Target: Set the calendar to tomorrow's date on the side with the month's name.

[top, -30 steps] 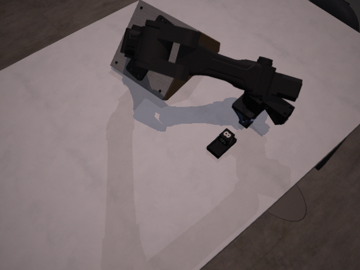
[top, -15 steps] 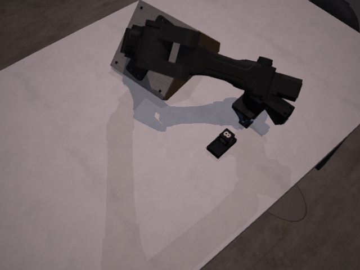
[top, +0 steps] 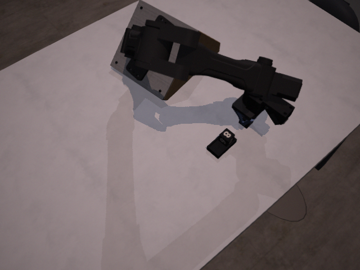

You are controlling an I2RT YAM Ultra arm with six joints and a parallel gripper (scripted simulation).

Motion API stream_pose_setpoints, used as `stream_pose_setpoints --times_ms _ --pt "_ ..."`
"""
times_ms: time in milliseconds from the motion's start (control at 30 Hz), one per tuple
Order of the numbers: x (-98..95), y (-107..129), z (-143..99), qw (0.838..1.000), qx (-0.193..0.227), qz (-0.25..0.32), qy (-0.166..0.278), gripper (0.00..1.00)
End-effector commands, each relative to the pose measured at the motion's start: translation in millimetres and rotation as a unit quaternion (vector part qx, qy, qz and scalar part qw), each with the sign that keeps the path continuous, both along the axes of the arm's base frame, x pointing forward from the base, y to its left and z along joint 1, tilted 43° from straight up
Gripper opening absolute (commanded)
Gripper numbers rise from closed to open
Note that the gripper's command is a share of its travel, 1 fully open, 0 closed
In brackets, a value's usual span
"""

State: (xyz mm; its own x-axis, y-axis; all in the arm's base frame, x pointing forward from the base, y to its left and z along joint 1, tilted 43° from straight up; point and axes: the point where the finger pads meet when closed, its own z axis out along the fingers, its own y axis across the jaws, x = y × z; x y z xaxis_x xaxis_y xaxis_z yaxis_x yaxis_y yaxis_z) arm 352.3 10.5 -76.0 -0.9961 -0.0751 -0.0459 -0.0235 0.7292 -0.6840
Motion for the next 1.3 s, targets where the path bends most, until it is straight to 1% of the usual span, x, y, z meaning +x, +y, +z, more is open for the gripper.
stream_pose_setpoints --times_ms 0,33,67,133,167,233,267,333,367,500,533,1000,1133,1267 --pt "3.4 9 3 1.0 0.002 0.011 -0.006 0.27" --pt "3.4 9 3 1.0 0.002 0.011 -0.006 0.27" --pt "3.4 9 3 1.0 0.002 0.011 -0.006 0.31" --pt "3.4 9 3 1.0 0.002 0.011 -0.006 0.31" --pt "3.4 9 3 1.0 0.002 0.011 -0.006 0.35" --pt "3.4 9 3 1.0 0.002 0.011 -0.006 0.35" --pt "3.4 9 3 1.0 0.002 0.011 -0.006 0.39" --pt "3.4 9 3 1.0 0.002 0.011 -0.006 0.39" --pt "3.4 9 3 1.0 0.002 0.011 -0.006 0.43" --pt "3.4 9 3 1.0 0.002 0.011 -0.006 0.43" --pt "3.4 9 3 1.0 0.002 0.011 -0.006 0.47" --pt "3.3 10 4 1.0 0.002 0.011 -0.006 0.47" --pt "2.3 16 11 1.0 0.002 0.011 -0.006 0.47" --pt "0.4 28 23 1.0 0.003 0.011 -0.006 0.47"
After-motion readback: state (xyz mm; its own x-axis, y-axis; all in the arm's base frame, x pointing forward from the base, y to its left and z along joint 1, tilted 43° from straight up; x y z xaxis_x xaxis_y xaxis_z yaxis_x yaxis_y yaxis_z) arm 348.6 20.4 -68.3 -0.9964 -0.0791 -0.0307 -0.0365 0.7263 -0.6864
